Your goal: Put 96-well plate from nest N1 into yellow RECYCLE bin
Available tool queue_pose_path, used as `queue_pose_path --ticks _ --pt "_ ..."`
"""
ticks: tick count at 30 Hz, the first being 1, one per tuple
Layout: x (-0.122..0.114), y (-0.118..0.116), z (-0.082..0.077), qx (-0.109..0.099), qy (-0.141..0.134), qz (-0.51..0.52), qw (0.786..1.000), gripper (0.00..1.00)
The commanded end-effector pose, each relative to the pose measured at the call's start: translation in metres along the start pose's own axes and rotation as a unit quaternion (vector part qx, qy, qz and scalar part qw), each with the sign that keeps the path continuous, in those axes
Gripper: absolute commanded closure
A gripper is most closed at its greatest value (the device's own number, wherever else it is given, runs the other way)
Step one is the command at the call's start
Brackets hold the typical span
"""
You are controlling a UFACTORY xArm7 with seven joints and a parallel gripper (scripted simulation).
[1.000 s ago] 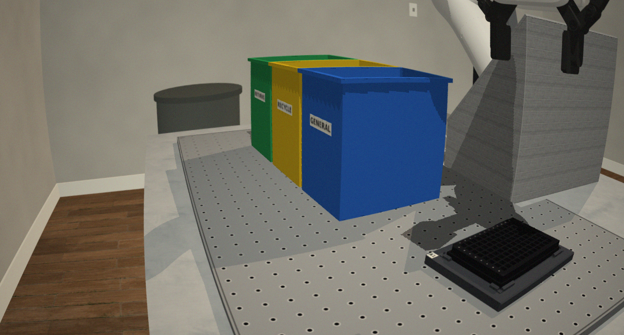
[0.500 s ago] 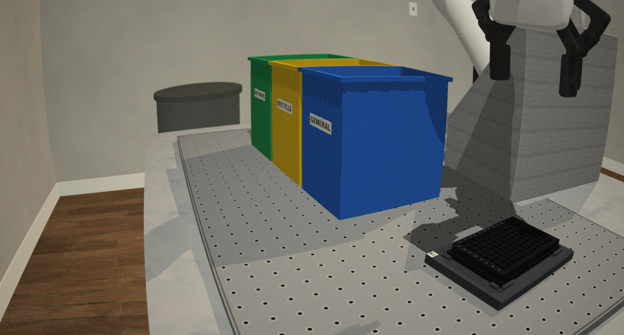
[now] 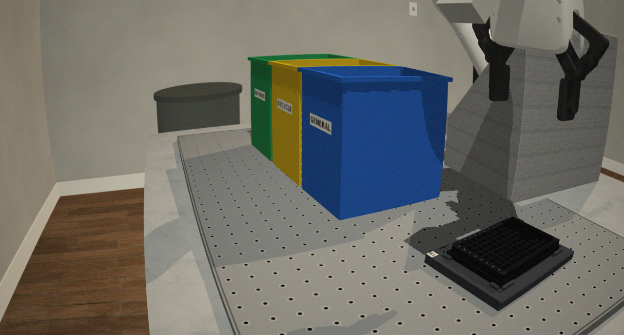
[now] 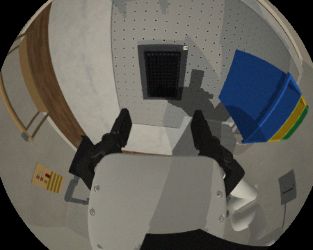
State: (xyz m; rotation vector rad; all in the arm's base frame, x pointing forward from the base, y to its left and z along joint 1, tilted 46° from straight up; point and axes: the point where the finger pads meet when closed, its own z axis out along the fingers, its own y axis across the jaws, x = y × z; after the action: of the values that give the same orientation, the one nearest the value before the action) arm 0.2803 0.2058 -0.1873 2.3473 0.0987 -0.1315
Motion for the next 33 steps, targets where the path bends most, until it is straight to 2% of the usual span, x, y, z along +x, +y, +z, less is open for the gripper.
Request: queue_pose_path --ticks 1,33 --pt "0.001 -0.002 0.002 0.002 0.002 0.0 1.0 0.0" --pt "0.001 -0.002 0.05 0.002 0.002 0.0 1.0 0.0"
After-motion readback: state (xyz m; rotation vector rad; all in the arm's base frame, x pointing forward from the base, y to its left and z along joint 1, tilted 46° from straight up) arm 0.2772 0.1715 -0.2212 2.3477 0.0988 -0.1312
